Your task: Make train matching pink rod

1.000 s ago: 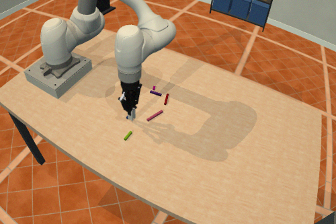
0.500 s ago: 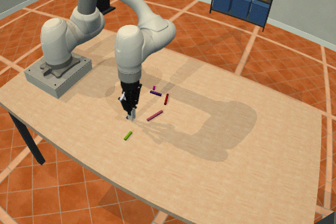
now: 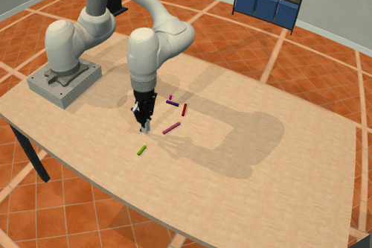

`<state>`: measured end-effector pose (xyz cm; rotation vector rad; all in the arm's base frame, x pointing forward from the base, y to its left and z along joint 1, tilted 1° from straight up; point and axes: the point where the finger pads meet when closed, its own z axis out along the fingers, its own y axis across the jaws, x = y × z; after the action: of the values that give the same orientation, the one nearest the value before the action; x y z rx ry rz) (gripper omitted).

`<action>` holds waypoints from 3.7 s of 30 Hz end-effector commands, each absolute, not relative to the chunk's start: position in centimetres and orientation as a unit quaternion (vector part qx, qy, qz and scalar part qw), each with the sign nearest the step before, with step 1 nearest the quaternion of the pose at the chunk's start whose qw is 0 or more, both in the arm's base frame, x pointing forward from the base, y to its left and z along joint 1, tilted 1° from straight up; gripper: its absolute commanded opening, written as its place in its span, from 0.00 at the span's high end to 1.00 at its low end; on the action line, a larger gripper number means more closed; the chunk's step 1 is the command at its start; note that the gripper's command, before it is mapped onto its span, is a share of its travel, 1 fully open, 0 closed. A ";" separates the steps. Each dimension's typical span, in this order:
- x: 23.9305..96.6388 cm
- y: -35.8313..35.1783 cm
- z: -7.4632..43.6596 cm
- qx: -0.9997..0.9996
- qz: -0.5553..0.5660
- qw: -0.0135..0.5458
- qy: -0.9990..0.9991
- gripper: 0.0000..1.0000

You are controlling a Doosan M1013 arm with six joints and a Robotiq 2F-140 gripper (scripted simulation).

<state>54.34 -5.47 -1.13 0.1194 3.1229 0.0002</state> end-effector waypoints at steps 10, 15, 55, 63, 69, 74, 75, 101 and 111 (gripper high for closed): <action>53.9 -5.4 -1.5 0.037 0.002 0.006 0.999 0.97; 53.9 -5.4 -1.6 0.037 0.002 0.006 0.999 0.97; 53.9 -5.4 -2.7 0.037 0.002 0.006 0.999 0.97; 53.9 -5.4 -2.7 0.037 0.002 0.006 0.999 0.97; 53.9 -5.4 -2.7 0.037 0.002 0.006 0.999 0.97; 53.9 -5.4 -2.7 0.037 0.002 0.006 0.999 0.95; 53.9 -5.4 -2.7 0.037 0.002 0.006 0.999 0.95; 53.9 -5.4 -2.2 0.037 0.002 0.006 0.999 0.85; 53.9 -5.4 1.0 0.037 0.002 0.006 0.999 0.85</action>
<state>53.52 -5.33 -0.28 0.1201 3.1333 0.0028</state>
